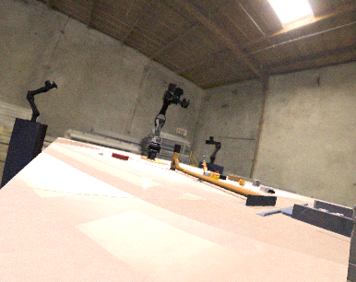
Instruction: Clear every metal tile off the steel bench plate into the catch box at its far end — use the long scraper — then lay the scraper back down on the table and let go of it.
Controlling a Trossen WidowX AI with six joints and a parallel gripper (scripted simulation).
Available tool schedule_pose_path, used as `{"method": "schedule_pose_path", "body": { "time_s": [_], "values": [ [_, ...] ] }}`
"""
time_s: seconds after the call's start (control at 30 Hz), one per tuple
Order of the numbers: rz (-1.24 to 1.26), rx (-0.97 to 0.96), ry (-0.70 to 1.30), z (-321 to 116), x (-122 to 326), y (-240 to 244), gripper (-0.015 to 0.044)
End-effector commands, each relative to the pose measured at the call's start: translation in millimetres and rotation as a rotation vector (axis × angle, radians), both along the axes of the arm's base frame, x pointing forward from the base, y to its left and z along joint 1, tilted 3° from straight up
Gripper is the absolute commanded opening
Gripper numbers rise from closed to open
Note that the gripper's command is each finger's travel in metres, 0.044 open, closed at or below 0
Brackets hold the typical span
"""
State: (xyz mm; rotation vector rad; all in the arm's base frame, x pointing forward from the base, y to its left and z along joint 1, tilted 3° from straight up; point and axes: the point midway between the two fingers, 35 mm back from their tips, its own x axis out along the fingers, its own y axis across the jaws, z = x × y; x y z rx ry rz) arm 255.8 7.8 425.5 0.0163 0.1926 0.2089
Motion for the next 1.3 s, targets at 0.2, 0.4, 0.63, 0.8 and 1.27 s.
{"method": "schedule_pose_path", "body": {
  "time_s": [0.2, 0.4, 0.63, 0.8, 1.27],
  "values": [
    [0.019, -0.02, -0.075, 3.1, -24.8, 6.3, 0.044],
    [0.019, -0.02, -0.075, 3.7, -23.5, 5.3, 0.044],
    [0.019, -0.02, -0.075, 3.7, -23.5, 5.3, 0.044],
    [0.019, -0.02, -0.075, 3.7, -23.5, 5.3, 0.044],
    [0.019, -0.02, -0.074, 3.7, -23.0, 5.2, 0.044]
  ]
}}
